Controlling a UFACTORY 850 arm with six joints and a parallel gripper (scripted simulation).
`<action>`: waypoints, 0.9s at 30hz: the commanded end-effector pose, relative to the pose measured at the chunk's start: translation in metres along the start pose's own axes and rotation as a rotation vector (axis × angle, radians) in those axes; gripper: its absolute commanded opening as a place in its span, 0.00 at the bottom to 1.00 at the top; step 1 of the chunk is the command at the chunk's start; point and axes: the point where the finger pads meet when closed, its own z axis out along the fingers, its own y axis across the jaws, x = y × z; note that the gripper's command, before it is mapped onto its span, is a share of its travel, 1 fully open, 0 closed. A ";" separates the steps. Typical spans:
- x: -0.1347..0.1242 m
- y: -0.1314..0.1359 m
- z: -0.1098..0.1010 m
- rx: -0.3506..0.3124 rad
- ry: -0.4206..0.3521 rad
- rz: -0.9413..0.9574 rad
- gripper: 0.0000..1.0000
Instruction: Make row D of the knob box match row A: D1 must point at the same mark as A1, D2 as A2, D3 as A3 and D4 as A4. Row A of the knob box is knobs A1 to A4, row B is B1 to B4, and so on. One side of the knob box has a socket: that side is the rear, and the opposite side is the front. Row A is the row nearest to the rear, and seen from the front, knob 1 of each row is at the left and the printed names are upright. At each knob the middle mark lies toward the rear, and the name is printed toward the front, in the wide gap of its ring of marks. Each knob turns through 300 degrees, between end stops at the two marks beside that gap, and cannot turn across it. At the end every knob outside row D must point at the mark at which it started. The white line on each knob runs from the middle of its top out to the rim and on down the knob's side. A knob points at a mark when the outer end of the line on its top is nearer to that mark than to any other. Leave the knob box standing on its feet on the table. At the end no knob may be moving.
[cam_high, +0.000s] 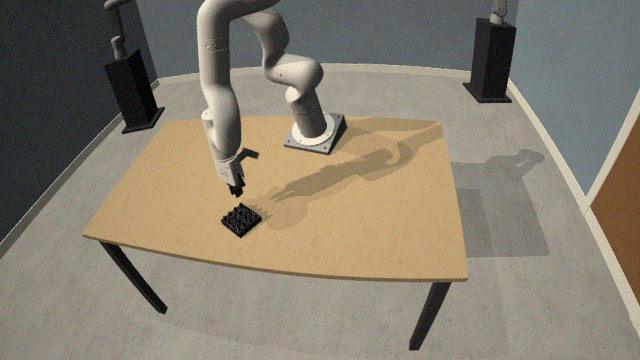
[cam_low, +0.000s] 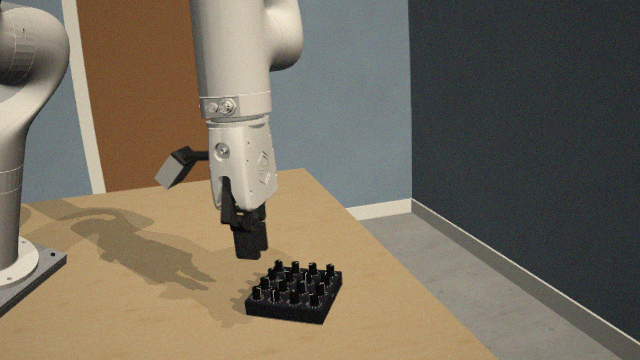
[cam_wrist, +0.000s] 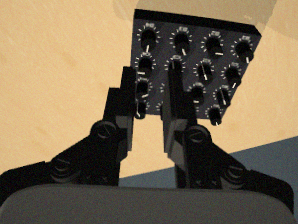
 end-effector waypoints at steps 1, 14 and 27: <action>-0.001 0.000 0.000 0.000 -0.001 0.000 0.19; -0.001 0.000 0.008 -0.002 -0.002 0.000 0.19; 0.000 -0.001 0.027 -0.002 -0.002 0.000 0.19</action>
